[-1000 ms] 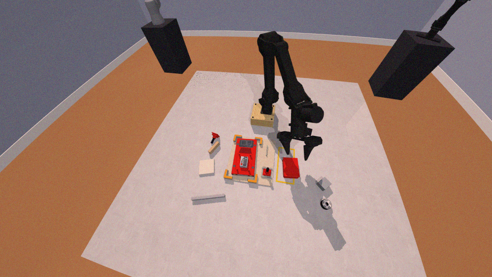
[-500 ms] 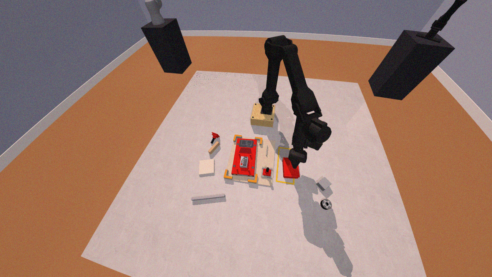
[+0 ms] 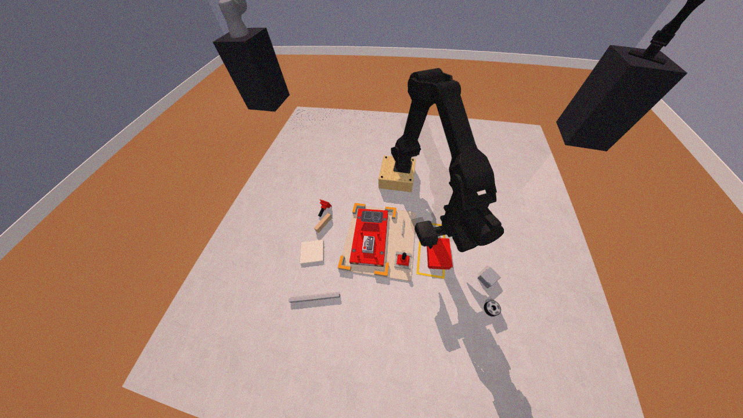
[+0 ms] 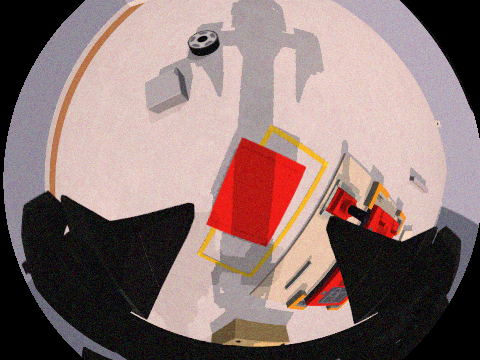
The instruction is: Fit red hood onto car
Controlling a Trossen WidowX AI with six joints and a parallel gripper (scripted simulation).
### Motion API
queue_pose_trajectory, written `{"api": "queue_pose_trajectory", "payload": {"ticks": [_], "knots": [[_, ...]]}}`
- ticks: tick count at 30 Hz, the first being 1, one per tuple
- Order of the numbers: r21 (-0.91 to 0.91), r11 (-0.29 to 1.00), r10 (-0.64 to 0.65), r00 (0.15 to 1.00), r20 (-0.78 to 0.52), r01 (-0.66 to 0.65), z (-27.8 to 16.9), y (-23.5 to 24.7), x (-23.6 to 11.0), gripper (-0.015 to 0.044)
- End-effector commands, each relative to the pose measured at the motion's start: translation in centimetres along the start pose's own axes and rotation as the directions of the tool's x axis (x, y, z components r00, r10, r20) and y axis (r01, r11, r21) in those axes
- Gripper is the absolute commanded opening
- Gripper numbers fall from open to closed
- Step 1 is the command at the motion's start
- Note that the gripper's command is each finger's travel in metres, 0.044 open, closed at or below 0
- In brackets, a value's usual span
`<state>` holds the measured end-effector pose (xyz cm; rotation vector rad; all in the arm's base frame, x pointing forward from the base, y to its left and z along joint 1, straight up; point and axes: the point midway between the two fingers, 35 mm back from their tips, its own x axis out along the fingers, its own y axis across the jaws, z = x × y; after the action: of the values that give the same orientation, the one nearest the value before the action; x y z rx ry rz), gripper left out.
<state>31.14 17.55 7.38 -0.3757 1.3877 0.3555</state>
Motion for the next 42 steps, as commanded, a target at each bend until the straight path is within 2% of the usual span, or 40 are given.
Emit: {"api": "queue_pose_trajectory", "payload": {"ticks": [1, 42], "knots": [[0.303, 0.953, 0.044, 0.993, -0.11, -0.009, 0.0, -0.1, 0.6, 0.044], [0.303, 0.953, 0.044, 0.993, -0.11, -0.009, -0.2, 0.0, 2.9, 0.044]]}}
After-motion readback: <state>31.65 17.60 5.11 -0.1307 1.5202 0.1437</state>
